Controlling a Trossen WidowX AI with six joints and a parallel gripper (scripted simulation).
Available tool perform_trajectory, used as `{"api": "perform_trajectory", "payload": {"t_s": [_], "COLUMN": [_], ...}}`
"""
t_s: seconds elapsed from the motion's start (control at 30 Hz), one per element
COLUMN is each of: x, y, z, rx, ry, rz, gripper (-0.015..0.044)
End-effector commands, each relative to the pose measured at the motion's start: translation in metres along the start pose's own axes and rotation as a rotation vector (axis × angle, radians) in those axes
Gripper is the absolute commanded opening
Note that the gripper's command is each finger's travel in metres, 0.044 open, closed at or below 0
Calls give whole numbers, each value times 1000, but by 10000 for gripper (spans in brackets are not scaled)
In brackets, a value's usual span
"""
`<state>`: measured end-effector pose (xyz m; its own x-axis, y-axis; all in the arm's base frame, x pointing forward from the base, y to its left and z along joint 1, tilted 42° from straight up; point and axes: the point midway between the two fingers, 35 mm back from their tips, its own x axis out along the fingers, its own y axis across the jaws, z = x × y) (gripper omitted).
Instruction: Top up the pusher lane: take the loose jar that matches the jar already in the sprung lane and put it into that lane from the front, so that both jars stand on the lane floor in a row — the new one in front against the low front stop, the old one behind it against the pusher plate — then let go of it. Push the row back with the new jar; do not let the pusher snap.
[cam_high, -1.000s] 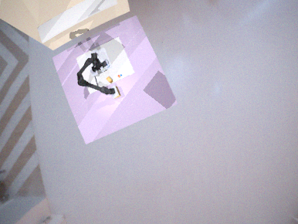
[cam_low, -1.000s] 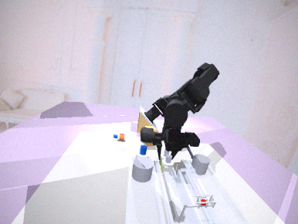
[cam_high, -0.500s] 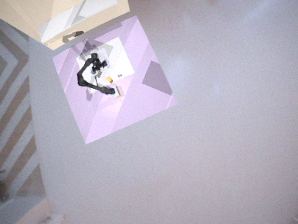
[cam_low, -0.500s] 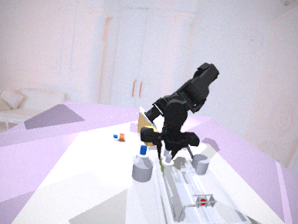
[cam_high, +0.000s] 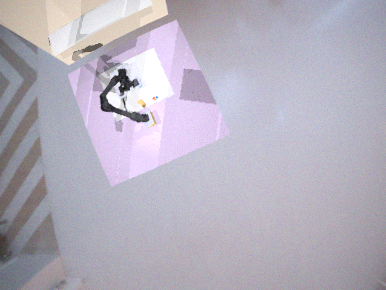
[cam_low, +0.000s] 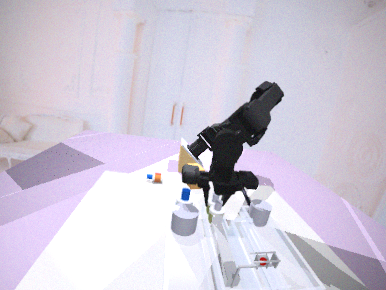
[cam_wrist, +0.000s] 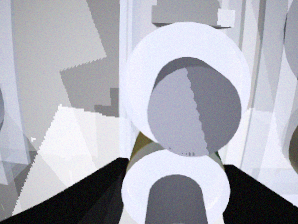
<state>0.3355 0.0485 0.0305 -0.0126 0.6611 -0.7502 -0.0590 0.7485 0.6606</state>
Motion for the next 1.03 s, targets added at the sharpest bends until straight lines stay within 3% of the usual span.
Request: {"api": "perform_trajectory", "payload": {"t_s": [0.0,0.53,1.0], "x": [0,-20,-22], "y": [0,0,-1], "z": [0,-2,-46], "rx": [-4,-4,-2], "ry": [0,1,3], "rz": [2,1,0], "gripper": [263,275,275]}}
